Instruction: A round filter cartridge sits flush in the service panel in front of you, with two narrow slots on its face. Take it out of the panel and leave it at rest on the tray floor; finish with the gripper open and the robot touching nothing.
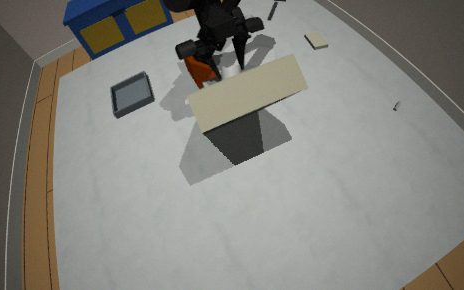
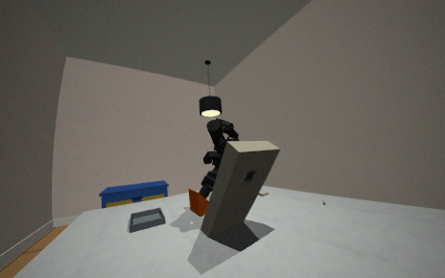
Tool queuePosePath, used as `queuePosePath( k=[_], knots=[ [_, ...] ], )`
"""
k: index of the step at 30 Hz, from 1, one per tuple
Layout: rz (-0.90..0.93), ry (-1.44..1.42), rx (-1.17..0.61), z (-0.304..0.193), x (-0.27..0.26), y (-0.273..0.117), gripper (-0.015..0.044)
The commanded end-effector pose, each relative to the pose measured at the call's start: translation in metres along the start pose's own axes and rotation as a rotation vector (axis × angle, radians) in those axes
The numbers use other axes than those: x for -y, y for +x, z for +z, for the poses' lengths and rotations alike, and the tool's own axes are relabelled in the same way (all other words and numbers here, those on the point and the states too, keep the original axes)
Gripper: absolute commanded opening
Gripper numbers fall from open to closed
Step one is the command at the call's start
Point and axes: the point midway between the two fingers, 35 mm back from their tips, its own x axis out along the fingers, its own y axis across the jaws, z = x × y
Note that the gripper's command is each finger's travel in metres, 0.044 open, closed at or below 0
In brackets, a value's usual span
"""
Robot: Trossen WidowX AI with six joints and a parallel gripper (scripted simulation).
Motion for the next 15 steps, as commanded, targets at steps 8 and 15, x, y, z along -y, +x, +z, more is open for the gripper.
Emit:
queuePosePath(
  k=[8, 15],
  knots=[
    [-0.033, 0.005, 0.036, 0.006, 0.004, -0.061, 0.0000],
    [-0.040, 0.006, 0.047, 0.005, 0.003, -0.085, 0.0000]
  ],
)
